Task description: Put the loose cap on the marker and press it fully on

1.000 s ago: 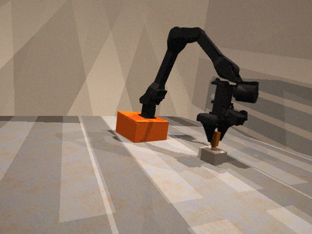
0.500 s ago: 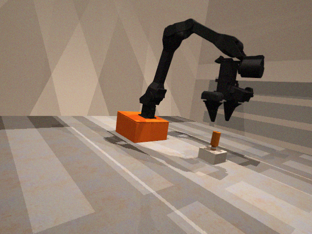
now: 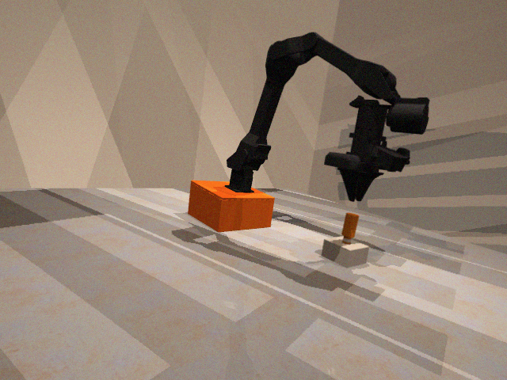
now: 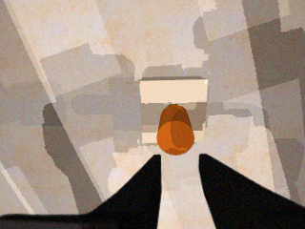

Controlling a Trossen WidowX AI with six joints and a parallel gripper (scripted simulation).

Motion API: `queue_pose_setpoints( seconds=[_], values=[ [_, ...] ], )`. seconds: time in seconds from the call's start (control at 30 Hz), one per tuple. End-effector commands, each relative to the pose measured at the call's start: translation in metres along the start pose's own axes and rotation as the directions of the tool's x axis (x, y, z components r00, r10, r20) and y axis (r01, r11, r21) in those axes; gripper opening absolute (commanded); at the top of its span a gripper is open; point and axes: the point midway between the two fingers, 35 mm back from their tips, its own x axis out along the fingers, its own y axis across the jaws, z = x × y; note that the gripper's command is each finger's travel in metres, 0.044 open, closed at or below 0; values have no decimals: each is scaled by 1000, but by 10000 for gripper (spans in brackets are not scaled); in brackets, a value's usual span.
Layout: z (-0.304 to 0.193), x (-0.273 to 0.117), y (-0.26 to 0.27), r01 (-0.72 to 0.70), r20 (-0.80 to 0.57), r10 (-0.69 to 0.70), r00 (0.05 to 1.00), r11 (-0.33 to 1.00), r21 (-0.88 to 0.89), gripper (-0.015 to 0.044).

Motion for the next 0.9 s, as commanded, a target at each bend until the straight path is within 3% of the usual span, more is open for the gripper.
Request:
queue_pose_setpoints(
  seconds=[0.0, 0.87],
  values=[
    [0, 0, 0, 0, 1, 0, 1000, 1000, 6, 0],
    [0, 19, 0, 0, 1, 0, 1000, 1000, 6, 0]
  ],
)
